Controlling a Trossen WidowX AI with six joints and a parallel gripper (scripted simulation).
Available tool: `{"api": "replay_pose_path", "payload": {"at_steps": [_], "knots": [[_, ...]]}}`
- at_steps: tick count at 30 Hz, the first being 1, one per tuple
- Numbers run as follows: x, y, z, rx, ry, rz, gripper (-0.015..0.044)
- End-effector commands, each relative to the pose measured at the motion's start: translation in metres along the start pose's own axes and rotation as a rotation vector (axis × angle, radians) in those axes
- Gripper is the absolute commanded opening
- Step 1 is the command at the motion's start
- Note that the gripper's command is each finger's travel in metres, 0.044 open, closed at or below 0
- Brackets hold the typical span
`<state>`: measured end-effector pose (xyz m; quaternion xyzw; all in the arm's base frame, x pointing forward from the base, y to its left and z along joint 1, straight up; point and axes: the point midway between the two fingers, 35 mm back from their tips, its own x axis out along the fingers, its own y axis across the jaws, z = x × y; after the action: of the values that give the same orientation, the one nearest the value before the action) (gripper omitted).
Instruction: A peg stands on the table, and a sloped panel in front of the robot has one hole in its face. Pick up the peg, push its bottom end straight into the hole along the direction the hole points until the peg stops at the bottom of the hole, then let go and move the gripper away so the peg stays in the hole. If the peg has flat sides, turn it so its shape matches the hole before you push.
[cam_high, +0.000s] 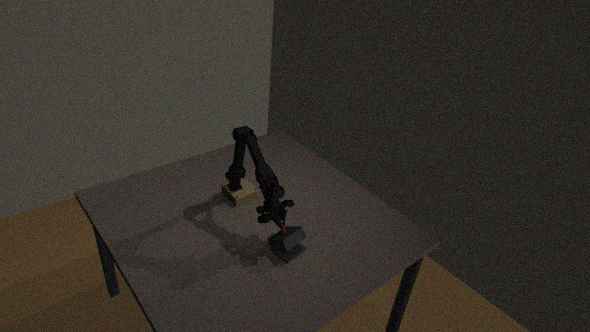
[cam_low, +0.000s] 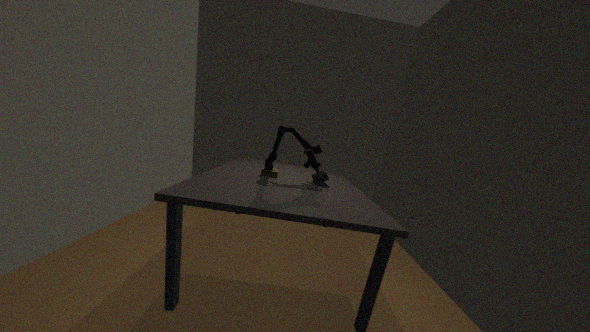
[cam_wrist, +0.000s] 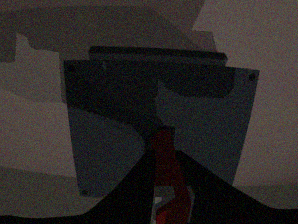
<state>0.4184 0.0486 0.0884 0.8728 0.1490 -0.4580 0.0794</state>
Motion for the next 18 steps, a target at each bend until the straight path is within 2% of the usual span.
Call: {"api": "replay_pose_path", "payload": {"at_steps": [1,18], "knots": [[0.0025,0.001,-0.0023,0.004,0.004,0.005,0.0],[0.0085,0.0003,-0.0006,0.0,-0.002,-0.001,0.0]]}}
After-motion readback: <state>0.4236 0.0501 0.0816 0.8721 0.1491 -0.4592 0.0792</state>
